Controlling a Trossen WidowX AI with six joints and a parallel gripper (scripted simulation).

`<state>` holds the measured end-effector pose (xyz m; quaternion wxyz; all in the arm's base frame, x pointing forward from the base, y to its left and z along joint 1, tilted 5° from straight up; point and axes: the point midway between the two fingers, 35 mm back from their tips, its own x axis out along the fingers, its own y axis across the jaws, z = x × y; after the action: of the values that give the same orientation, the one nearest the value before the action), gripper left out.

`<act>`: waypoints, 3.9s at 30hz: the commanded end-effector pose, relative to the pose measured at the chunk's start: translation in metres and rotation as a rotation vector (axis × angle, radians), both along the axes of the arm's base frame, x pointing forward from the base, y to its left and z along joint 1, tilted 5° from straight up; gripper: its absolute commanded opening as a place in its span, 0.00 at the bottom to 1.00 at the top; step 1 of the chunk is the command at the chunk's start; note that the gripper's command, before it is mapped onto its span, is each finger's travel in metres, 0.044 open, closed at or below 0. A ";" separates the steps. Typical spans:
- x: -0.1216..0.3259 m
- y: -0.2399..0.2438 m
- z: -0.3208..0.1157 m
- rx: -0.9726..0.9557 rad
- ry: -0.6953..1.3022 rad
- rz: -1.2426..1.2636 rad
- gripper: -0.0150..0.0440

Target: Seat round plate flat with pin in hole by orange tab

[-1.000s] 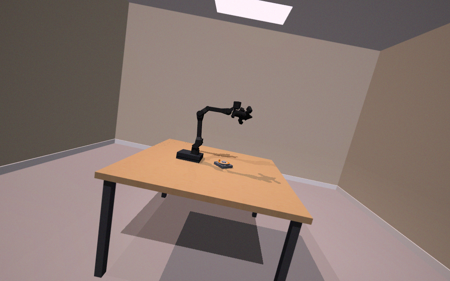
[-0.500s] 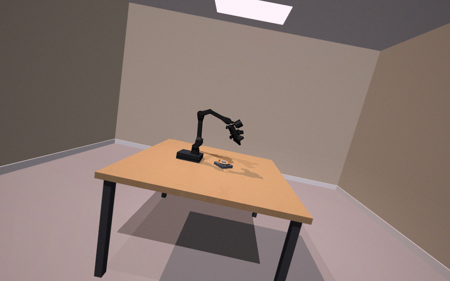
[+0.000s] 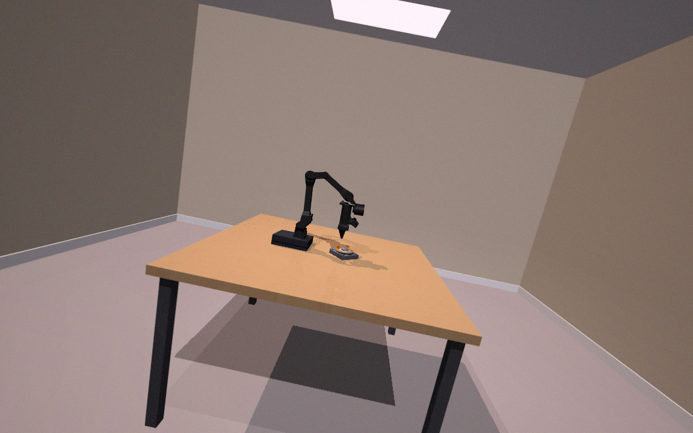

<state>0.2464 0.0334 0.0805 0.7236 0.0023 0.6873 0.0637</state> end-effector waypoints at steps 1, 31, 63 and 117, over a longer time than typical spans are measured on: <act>-0.006 -0.001 -0.003 -0.013 0.031 -0.018 0.25; -0.014 -0.010 -0.053 -0.014 0.032 -0.018 0.25; -0.015 -0.040 -0.055 -0.017 0.032 -0.018 0.25; 0.031 -0.081 -0.053 -0.020 0.028 -0.018 0.25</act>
<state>0.2707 -0.0460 0.0254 0.7113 0.0052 0.7011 0.0493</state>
